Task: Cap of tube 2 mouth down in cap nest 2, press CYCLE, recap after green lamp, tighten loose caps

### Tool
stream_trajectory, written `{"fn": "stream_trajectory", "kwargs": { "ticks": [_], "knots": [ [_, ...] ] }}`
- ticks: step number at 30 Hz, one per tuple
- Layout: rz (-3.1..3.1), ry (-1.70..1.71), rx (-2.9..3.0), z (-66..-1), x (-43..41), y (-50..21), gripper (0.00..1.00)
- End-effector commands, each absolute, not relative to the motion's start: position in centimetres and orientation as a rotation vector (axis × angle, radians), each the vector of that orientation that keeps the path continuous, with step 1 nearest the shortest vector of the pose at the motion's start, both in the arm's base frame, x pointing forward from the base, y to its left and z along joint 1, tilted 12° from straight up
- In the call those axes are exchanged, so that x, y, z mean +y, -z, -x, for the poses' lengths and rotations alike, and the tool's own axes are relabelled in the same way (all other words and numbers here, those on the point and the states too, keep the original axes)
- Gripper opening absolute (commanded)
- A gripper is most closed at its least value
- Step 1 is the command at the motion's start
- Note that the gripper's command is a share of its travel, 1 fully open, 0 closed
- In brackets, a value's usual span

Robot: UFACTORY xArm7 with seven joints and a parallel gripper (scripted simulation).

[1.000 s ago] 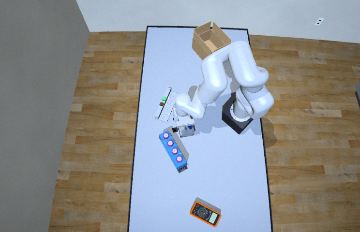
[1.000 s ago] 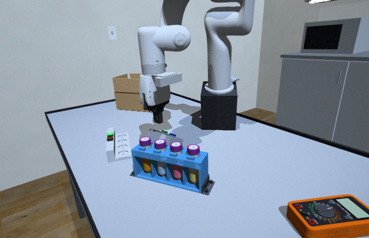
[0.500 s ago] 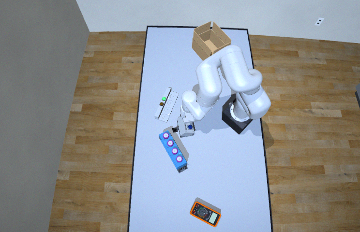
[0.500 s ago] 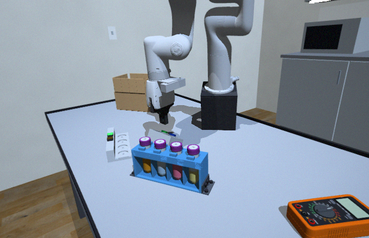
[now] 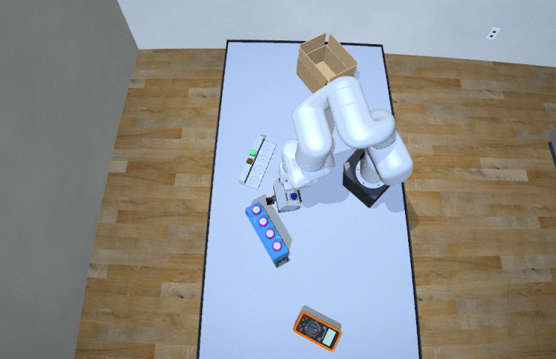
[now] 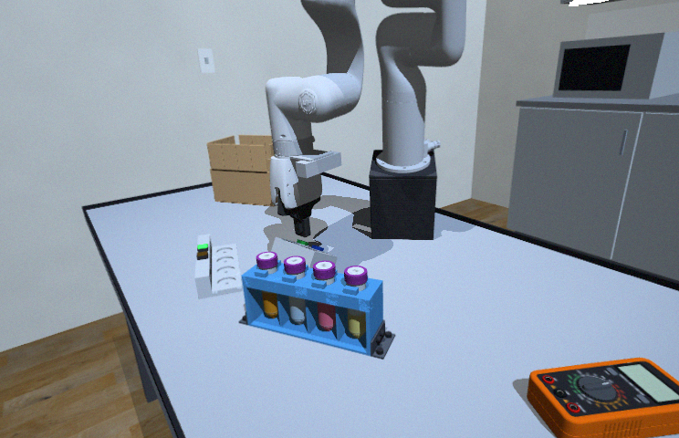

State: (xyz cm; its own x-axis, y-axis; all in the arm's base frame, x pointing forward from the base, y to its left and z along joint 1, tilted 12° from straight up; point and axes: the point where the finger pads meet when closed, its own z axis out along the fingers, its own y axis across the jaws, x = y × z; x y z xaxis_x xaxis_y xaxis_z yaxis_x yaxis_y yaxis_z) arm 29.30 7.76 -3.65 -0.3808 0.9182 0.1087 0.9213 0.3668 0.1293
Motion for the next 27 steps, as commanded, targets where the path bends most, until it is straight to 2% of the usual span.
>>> {"fn": "stream_trajectory", "kwargs": {
  "ticks": [1, 27],
  "knots": [
    [1.744, 0.324, -2.594, -29.47, 7.73, 3.75, 0.00],
    [1.744, 0.324, -2.594, -29.52, 7.81, 4.21, 0.00]
  ]
}}
